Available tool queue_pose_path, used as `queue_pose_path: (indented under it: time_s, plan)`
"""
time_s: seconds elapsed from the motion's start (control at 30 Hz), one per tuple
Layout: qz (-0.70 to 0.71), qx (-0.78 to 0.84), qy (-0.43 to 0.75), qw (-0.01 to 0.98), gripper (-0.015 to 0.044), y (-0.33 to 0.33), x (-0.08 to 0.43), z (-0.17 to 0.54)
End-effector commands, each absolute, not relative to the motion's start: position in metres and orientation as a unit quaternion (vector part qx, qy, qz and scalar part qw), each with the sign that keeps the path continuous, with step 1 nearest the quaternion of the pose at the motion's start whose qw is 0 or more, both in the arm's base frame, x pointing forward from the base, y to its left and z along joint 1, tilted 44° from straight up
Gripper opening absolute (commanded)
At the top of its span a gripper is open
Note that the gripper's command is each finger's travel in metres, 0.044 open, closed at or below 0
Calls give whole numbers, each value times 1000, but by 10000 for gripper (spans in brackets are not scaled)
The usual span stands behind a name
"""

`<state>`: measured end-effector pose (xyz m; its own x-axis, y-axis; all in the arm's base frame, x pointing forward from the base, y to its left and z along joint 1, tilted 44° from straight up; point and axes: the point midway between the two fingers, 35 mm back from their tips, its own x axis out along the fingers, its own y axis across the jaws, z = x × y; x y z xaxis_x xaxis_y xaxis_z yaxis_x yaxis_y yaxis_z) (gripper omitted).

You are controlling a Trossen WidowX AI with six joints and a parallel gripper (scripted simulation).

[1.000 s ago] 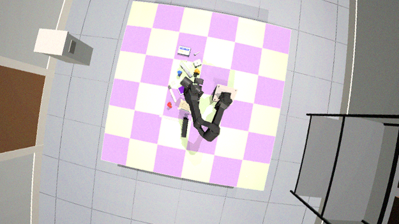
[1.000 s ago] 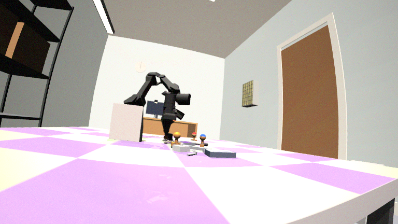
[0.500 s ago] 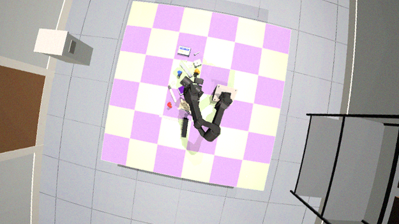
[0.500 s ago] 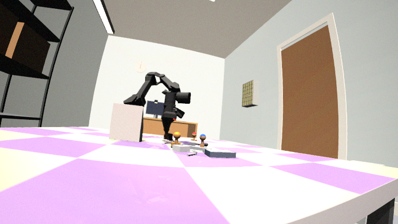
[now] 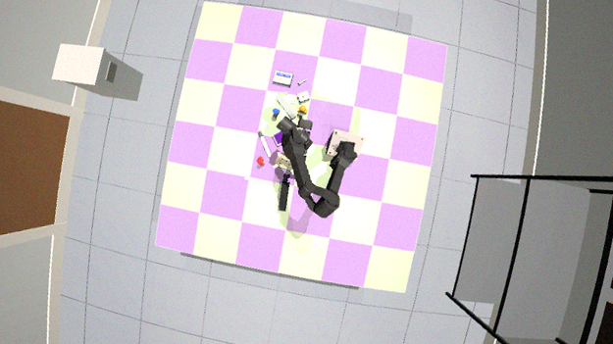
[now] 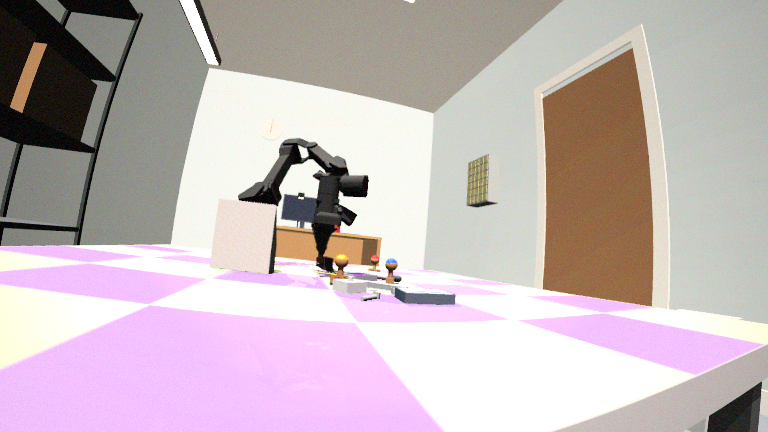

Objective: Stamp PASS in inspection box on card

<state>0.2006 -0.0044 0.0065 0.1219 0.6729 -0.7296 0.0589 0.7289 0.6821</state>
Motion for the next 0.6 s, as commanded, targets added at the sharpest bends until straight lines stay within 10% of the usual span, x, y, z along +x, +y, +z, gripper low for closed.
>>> queue_pose_path:
  time_s: [0.0, 0.57]
  plan:
    - [221, 289, 623, 693, 0, -8, 202, 9]
    - [221, 289, 623, 693, 0, -13, 201, 15]
